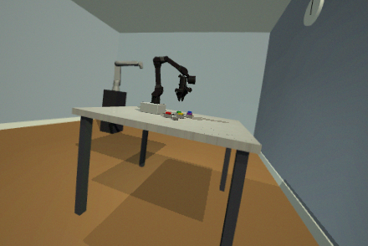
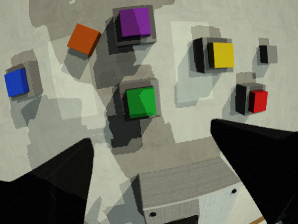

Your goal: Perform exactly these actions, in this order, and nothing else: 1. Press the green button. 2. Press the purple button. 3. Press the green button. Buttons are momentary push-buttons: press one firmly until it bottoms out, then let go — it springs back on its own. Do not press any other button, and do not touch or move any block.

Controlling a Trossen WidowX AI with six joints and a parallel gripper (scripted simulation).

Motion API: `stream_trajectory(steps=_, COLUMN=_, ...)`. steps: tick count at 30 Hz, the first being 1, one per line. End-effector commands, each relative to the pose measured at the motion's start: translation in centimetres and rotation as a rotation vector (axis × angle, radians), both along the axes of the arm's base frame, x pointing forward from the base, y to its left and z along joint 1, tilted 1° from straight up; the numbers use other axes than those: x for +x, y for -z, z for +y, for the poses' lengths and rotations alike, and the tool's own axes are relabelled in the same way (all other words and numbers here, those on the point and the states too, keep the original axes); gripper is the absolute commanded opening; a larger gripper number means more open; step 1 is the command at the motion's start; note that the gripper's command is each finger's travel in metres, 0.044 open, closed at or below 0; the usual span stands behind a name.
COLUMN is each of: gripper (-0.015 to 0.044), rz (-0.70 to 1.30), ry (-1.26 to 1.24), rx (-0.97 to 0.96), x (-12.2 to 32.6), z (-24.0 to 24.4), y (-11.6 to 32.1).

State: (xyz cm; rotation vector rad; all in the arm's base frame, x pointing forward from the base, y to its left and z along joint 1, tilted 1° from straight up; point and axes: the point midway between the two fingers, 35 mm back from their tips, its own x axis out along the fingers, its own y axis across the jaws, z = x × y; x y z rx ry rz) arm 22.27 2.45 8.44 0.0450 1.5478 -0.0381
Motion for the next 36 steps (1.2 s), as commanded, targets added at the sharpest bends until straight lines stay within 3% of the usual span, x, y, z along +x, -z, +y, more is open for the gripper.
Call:
stream_trajectory(steps=1, gripper=0.0321, rz=0.006, ry=-0.007, rx=-0.011, x=0.0, z=0.1, y=2.3)
stream_trajectory(steps=4, gripper=0.0242, rz=0.006, ry=-0.007, rx=-0.011, x=-0.1, z=0.1, y=5.9)
stream_trajectory(steps=13, gripper=0.002, rz=0.006, ry=-0.007, rx=-0.011, x=-0.1, z=0.1, y=6.1)
stream_trajectory(steps=36, gripper=0.002, rz=0.006, ry=-0.007, rx=-0.011, x=-0.1, z=0.1, y=8.0)
